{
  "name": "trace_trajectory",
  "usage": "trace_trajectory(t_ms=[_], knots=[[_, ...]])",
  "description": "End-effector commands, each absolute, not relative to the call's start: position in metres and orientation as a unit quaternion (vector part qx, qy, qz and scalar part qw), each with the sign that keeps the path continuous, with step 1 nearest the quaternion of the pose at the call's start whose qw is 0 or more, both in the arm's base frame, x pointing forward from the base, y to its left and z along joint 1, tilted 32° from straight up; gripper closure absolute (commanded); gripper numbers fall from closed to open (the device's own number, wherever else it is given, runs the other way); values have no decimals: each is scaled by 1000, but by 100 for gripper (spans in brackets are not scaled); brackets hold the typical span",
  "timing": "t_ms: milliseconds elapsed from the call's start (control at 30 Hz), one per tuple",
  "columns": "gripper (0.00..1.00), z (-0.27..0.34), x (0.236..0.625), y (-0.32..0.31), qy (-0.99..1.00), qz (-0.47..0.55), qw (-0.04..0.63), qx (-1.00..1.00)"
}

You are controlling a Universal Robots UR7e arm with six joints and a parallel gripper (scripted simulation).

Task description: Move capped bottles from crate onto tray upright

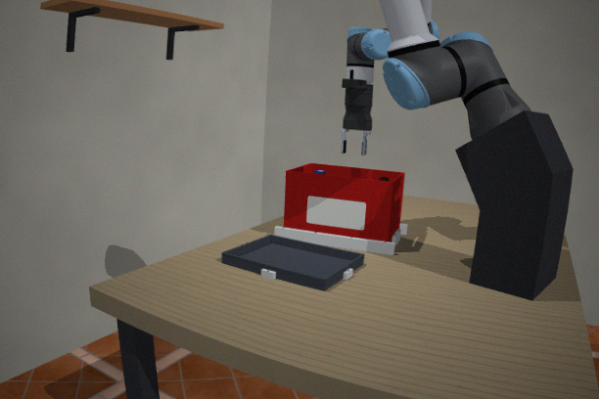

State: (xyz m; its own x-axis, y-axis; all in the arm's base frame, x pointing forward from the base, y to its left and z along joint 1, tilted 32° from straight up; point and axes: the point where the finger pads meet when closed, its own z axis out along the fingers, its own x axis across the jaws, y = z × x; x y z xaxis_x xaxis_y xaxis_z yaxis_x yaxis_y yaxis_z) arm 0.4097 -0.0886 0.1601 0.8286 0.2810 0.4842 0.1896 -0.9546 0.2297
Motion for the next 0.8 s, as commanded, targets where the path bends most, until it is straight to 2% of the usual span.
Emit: trace_trajectory(t_ms=[0, 767], knots=[[0, 160, 410, -89, 126, 266, 86, 952], [0, 162, 413, -105, 128, 266, 84, 952]])
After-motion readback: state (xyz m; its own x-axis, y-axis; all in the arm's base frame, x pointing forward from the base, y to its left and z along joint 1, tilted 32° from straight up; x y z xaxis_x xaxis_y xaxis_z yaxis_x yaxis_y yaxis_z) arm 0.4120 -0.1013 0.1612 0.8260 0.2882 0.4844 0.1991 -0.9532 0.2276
